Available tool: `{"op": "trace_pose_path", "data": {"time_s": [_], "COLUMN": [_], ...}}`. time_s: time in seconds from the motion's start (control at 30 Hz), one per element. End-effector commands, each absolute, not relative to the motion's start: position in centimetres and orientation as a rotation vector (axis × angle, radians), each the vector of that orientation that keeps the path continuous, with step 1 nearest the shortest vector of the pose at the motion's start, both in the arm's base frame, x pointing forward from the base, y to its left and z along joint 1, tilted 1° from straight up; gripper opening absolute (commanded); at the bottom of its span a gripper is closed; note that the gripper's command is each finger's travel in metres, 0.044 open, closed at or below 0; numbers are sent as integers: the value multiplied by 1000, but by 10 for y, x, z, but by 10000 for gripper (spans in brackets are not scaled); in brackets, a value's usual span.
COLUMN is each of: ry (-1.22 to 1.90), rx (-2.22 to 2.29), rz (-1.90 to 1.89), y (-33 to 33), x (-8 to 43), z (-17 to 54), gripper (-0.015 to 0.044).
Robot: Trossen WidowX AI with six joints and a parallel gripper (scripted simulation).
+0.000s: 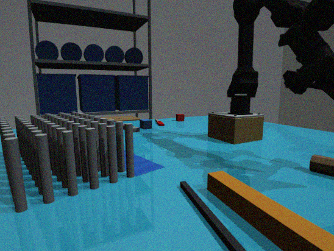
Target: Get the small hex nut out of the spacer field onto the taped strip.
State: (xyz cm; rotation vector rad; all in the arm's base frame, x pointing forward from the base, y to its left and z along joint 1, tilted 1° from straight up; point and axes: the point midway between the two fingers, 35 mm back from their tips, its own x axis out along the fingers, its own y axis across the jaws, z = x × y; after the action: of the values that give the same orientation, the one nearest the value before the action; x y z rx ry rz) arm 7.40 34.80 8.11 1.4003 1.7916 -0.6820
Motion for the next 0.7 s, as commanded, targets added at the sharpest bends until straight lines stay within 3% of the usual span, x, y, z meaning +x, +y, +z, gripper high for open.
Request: {"op": "trace_pose_path", "data": {"time_s": [0.0,0.23,0.67], "ry": [1790,1789,1787], "rx": [1410,1410,1413], "rz": [-727,-727,-728], "y": [347,347,345], "x": [70,80,81], "z": [81,23,21], "gripper": [440,440,440]}}
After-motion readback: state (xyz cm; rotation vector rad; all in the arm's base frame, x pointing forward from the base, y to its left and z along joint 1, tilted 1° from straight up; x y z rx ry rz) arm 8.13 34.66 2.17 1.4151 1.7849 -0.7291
